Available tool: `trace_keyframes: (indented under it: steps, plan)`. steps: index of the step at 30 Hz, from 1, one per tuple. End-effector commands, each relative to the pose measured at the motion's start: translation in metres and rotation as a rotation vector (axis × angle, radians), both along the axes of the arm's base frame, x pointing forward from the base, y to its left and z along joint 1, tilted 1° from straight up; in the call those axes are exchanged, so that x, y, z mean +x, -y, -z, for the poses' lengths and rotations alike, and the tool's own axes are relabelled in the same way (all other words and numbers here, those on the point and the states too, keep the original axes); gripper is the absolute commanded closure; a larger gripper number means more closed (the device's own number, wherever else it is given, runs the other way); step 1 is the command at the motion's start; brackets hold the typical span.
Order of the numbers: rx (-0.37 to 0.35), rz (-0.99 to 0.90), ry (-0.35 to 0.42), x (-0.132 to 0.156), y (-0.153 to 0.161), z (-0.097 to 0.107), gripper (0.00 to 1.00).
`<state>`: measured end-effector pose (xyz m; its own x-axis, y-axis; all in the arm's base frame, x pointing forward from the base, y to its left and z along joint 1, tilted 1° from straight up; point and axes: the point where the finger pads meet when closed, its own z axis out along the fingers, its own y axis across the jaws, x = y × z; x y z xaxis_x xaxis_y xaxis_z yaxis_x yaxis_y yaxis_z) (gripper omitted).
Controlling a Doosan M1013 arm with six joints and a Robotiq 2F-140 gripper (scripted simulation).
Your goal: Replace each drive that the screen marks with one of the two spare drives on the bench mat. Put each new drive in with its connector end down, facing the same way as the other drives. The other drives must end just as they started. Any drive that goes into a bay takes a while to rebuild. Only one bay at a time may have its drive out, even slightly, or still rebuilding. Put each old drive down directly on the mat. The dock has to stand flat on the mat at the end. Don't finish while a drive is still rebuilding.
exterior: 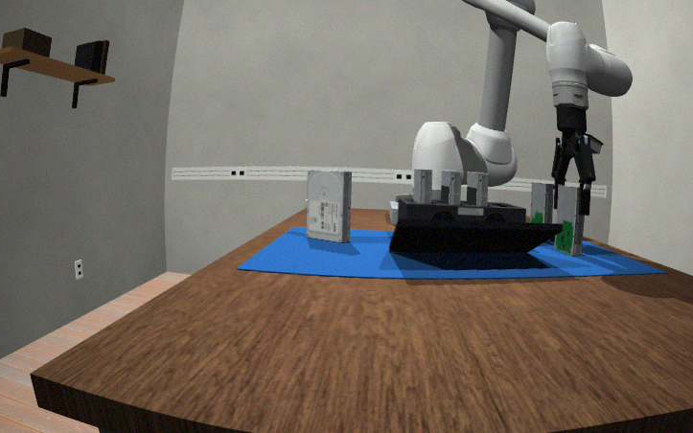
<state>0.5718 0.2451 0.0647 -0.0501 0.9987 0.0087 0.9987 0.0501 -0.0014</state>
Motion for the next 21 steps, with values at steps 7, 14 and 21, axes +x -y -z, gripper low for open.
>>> trace_keyframes:
  steps: [7, 14, 21]
  plan:
    - [0.001, 0.000, 0.001, 0.0004, -0.0002, -0.0007, 0.11]
    - [0.001, 0.000, 0.001, 0.0004, -0.0002, -0.0007, 0.11]
    - [0.001, 0.000, 0.001, 0.0004, -0.0002, -0.0007, 0.11]
